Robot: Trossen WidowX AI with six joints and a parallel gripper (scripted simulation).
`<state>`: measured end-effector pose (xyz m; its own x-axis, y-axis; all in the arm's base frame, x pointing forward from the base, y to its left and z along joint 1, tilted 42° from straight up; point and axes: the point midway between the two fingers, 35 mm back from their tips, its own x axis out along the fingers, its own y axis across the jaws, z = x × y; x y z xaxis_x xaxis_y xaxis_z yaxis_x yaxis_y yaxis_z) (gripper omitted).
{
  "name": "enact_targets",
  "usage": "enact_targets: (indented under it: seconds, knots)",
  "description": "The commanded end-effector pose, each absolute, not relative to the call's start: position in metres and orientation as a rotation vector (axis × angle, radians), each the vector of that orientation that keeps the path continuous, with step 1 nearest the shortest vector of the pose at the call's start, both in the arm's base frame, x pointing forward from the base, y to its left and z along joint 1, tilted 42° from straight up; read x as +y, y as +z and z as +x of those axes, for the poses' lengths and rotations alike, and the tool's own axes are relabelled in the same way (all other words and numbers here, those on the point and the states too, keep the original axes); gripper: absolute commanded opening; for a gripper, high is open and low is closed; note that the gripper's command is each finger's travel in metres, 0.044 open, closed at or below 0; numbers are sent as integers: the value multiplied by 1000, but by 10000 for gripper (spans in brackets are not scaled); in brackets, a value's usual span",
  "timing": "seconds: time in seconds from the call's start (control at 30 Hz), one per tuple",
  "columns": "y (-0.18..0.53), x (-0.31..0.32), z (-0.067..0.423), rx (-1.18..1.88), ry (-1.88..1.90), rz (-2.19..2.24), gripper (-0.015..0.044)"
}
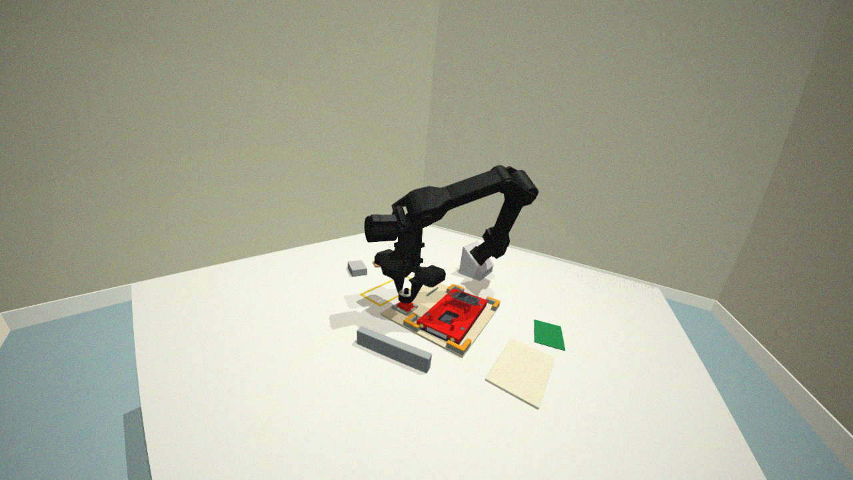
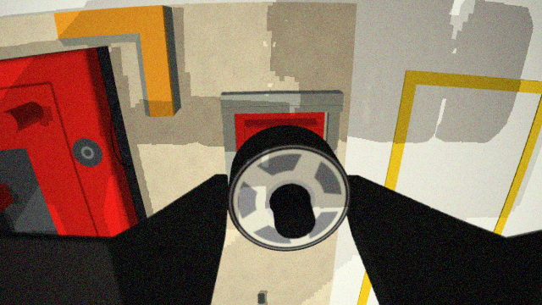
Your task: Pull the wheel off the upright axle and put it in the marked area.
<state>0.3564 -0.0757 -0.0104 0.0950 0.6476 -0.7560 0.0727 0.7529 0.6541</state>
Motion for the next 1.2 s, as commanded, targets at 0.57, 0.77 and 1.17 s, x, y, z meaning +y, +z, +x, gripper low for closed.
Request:
enact_targets:
  seconds: [0.57, 0.77, 1.17]
  knots:
    - [-4, -82, 357, 1425, 469, 629, 0]
    - [-2, -84, 357, 1425, 469, 629, 0]
    - [1, -86, 357, 1425, 468, 630, 0]
